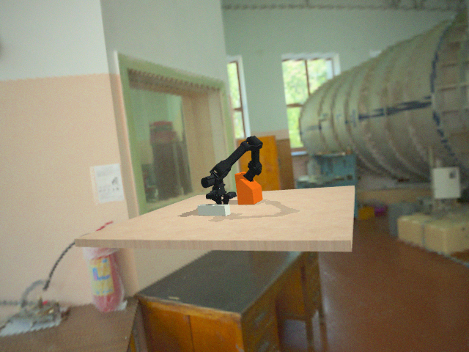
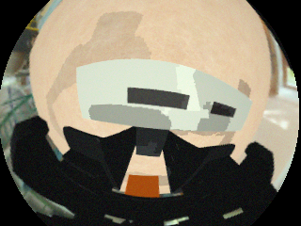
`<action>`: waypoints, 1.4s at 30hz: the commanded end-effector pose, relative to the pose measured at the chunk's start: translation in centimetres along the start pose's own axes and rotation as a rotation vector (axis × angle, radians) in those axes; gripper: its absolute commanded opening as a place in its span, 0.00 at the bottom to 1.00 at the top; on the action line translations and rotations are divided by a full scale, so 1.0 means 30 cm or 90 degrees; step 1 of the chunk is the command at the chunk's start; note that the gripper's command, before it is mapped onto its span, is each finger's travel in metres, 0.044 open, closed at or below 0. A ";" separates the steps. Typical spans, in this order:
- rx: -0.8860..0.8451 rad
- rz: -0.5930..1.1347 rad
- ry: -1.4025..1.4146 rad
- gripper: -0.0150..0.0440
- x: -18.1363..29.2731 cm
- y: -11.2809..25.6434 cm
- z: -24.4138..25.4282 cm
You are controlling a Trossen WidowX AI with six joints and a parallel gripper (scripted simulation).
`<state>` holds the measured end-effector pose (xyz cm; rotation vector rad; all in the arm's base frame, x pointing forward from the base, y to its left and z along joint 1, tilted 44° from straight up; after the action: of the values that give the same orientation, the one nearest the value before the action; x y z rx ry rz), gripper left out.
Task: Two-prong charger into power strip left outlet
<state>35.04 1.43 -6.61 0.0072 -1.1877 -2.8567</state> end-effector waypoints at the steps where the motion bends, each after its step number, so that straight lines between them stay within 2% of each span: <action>1: 0.005 -0.015 0.012 0.25 -0.023 0.015 -0.002; 42: 0.001 0.000 0.001 0.25 0.000 -0.002 -0.001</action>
<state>34.92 1.46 -6.72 0.0038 -1.1885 -2.8541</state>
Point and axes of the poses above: the point midway between the two fingers, 35 mm back from their tips, its own y axis back along the fingers, its own z axis across the jaws, x = y × z, the point moved 3 cm from there along y, back along the fingers, and after that the axes turned 13 degrees about y, right-handed, at the moved point
